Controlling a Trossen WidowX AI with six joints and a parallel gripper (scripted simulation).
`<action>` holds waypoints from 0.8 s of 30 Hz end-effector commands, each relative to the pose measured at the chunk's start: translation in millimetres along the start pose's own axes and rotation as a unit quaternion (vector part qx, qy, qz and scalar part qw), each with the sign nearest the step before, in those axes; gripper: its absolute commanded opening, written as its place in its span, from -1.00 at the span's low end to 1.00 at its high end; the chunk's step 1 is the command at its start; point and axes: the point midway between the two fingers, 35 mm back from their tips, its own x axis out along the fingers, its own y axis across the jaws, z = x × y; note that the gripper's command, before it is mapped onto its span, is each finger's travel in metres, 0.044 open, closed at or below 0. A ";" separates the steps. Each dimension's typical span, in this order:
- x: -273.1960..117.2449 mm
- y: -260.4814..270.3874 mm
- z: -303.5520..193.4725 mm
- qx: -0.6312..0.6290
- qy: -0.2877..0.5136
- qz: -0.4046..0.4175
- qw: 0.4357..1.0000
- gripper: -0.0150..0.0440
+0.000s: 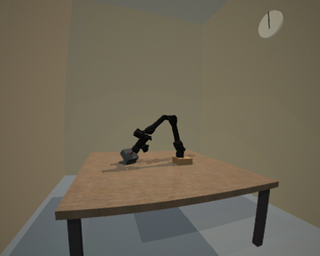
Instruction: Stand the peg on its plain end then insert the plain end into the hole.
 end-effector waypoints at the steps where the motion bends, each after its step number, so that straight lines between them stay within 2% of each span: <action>1: 2.6 -0.5 0.5 -0.002 -0.001 -0.002 1.000 -0.49; 24: 18.0 -0.5 0.5 -0.002 0.000 -0.001 1.000 -0.49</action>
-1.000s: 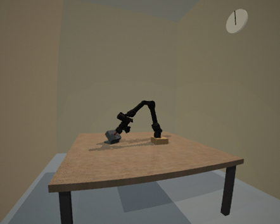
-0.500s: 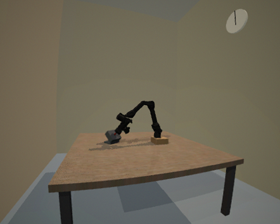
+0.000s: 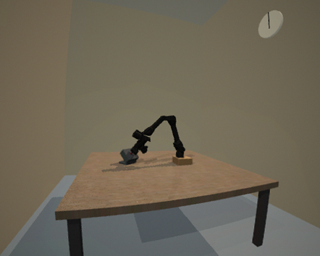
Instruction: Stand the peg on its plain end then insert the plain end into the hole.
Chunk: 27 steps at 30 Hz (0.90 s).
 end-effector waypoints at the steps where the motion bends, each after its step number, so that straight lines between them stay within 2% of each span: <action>1: 2.1 -0.5 0.4 -0.002 -0.001 -0.002 1.000 -0.49; 19: 4.2 0.1 0.4 0.000 -0.001 0.000 1.000 -0.49; 27: 4.2 0.1 0.4 0.000 -0.001 0.000 1.000 0.22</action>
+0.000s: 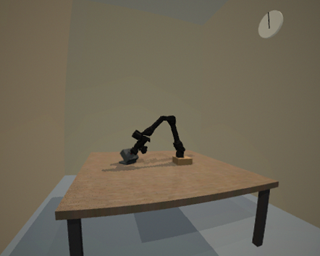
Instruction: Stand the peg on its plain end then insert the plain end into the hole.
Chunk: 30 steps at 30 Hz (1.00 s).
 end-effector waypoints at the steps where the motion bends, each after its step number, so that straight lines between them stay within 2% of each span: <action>1: -0.1 -0.2 0.0 0.000 0.000 -0.001 1.000 0.31; 9: -5.8 -0.9 -0.4 0.000 -0.001 -0.001 1.000 1.00; 30: -55.2 -5.5 0.0 -0.001 -0.004 -0.005 1.000 1.00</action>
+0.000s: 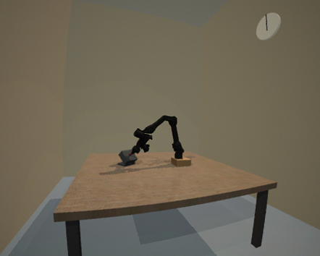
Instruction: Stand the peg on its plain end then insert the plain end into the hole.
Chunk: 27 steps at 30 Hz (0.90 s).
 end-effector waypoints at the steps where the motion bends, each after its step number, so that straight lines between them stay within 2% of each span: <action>1: -9.4 -0.1 -2.9 0.004 0.004 0.000 1.000 1.00; 27: -56.9 -2.5 4.1 0.003 0.004 -0.002 1.000 1.00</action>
